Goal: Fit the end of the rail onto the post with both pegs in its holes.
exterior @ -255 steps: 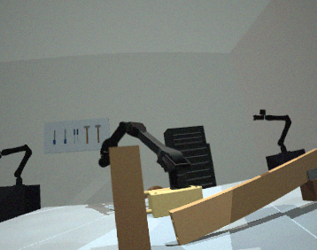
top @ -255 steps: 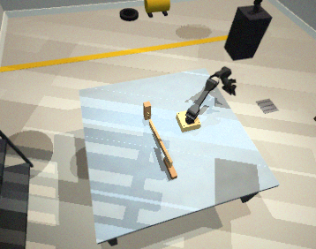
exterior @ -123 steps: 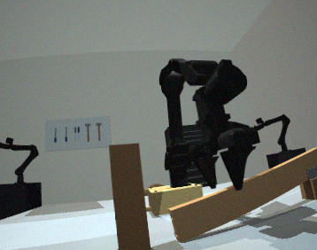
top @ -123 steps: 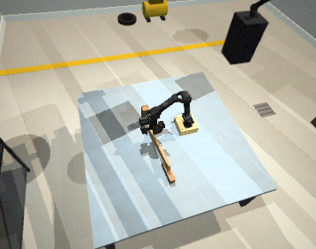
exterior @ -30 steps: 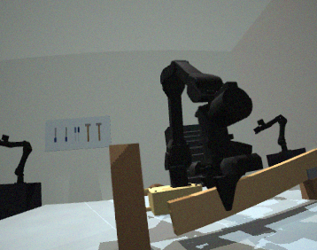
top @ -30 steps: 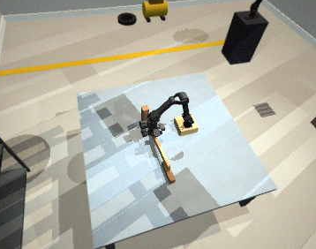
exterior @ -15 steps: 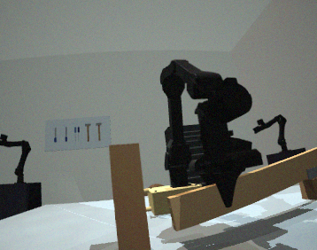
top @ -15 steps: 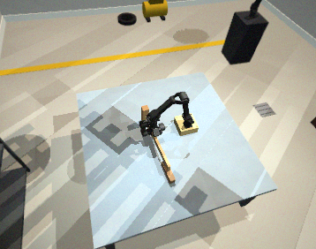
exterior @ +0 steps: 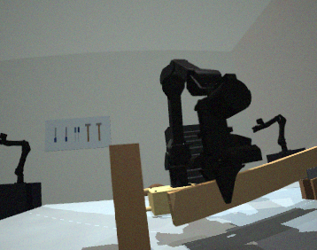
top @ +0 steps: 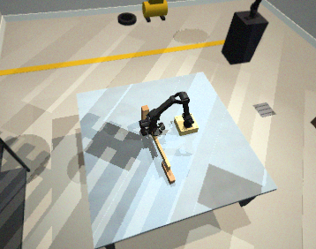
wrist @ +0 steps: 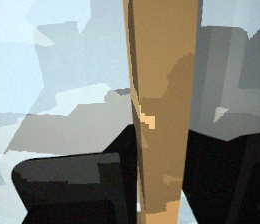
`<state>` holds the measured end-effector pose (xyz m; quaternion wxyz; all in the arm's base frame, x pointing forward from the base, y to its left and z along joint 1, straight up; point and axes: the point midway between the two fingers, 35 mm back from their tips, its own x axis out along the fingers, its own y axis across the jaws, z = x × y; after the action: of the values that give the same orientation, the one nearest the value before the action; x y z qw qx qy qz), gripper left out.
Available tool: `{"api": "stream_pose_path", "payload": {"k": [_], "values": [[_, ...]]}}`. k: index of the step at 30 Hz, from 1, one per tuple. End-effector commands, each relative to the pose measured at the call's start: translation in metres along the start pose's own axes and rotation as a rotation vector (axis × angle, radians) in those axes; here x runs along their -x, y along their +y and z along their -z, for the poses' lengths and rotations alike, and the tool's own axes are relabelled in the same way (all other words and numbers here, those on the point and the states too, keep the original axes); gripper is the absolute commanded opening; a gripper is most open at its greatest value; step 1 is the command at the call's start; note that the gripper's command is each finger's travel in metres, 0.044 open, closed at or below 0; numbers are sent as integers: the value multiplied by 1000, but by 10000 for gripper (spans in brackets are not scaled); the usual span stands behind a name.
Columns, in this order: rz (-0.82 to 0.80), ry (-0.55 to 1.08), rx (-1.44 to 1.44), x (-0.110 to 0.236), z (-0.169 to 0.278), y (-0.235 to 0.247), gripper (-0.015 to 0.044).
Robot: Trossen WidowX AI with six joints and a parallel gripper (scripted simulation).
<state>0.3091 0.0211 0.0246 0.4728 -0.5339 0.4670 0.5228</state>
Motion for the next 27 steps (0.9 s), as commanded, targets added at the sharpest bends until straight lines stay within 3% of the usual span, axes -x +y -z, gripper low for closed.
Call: {"api": "stream_pose_path", "payload": {"k": [1, 27], "values": [[16, -6, 3, 7, -1, -4, 0], [16, -6, 3, 20, -1, -4, 0]]}}
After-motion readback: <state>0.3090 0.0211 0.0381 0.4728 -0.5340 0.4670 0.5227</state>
